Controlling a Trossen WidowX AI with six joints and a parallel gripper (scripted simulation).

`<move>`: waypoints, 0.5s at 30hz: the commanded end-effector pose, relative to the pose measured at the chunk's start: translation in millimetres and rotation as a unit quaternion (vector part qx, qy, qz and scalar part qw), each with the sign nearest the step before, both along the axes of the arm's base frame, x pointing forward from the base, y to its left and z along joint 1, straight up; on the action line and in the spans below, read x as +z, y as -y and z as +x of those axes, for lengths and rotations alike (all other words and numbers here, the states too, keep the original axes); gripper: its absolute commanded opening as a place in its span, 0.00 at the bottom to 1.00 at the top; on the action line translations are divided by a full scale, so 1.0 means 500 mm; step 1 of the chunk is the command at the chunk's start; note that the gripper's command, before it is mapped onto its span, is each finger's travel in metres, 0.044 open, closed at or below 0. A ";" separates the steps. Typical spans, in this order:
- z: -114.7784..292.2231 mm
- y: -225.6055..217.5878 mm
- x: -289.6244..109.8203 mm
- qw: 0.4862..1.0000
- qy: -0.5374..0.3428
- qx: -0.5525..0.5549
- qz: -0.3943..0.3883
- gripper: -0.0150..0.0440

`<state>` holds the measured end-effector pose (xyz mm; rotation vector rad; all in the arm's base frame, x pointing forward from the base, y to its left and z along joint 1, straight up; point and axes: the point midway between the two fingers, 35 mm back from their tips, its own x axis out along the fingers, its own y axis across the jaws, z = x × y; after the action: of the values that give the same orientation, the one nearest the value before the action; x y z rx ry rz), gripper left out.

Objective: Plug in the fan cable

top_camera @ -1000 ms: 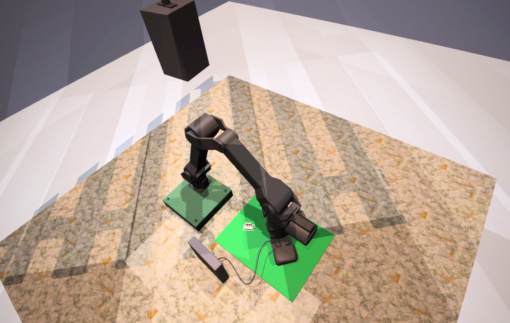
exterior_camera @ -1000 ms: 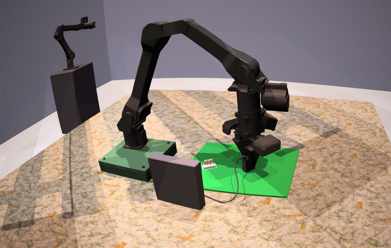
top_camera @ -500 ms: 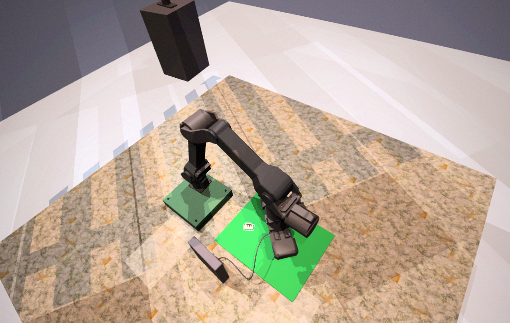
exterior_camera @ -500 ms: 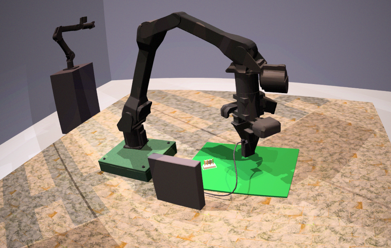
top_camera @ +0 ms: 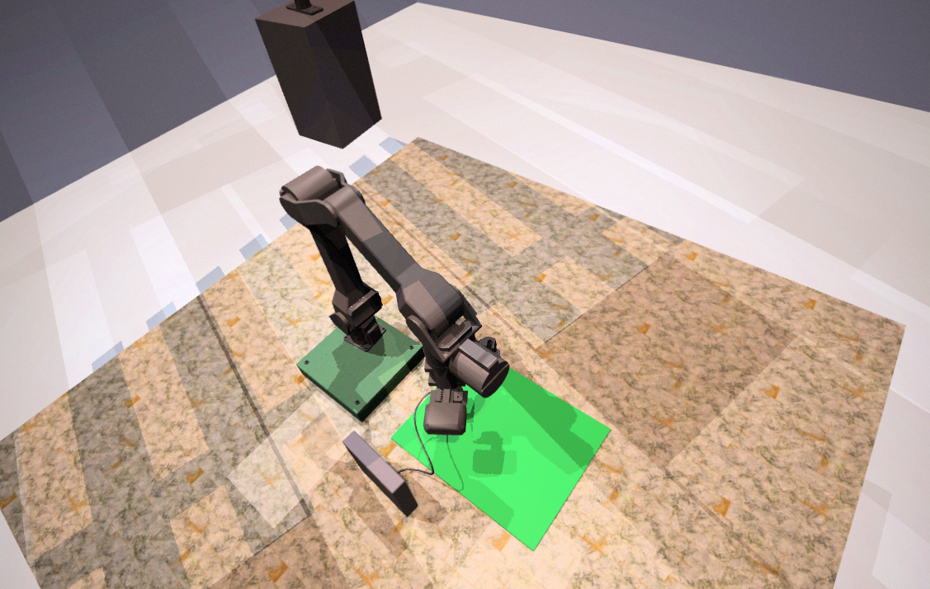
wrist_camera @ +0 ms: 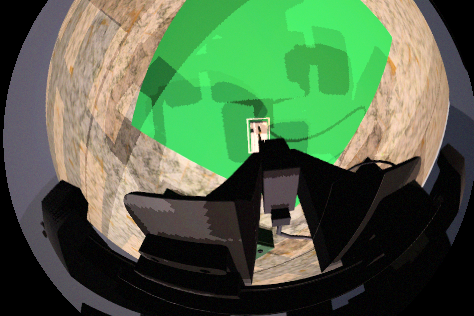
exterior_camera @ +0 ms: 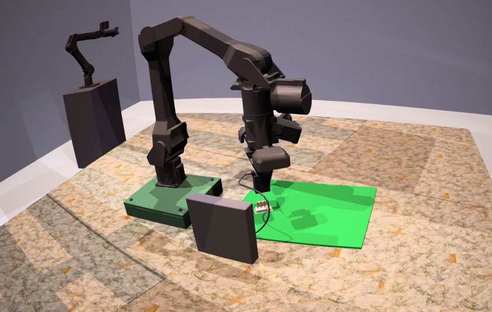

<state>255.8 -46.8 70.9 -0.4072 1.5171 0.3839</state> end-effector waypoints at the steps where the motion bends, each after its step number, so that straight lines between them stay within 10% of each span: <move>1: -0.021 -0.002 -0.005 1.000 0.001 -0.015 0.002 0.25; 15: -0.015 -0.009 -0.003 1.000 0.002 -0.018 0.002 0.25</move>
<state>247.8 -44.8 68.7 -0.3846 1.5165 0.3590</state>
